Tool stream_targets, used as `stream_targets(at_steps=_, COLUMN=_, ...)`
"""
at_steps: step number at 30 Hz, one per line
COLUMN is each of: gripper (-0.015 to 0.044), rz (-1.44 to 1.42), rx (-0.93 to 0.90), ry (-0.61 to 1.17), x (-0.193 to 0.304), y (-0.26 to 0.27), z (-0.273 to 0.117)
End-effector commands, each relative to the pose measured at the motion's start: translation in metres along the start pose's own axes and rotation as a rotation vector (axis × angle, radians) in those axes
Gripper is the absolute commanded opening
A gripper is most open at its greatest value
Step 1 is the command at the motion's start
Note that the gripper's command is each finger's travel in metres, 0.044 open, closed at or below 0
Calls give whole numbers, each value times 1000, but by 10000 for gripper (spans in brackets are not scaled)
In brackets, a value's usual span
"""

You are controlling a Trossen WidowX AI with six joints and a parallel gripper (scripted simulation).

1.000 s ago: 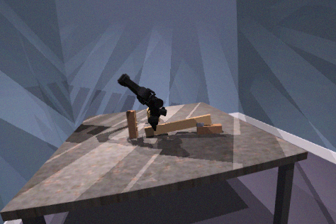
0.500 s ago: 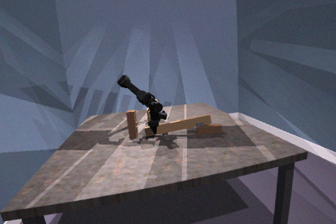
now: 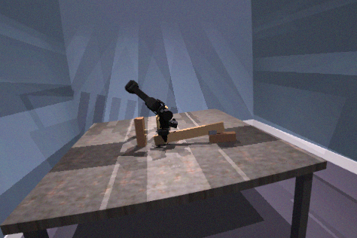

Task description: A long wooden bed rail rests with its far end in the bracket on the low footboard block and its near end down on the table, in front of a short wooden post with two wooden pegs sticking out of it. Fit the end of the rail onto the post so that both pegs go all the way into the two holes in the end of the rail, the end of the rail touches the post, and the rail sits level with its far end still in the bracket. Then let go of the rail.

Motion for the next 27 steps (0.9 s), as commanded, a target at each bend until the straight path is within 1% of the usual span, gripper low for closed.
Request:
stream_targets(at_steps=1, gripper=72, rz=-5, rx=3, ry=4, x=0, y=0, z=0)
stream_targets(at_steps=2, gripper=46, rz=-5, rx=3, ry=4, x=0, y=0, z=0)
stream_targets(at_steps=9, gripper=0, rz=-5, rx=3, ry=4, x=0, y=0, z=0)
stream_targets(at_steps=27, gripper=0, rz=-5, rx=3, ry=4, x=0, y=0, z=-3)
Point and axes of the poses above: the point midway between the two fingers, 35 mm back from their tips, its own z axis out along the fingers, its own y axis across the jaws, x = y × z, the point moved 6 cm from there along -z, back along the fingers, and after that the axes turned 6 degrees about z, right-handed, at the moved point
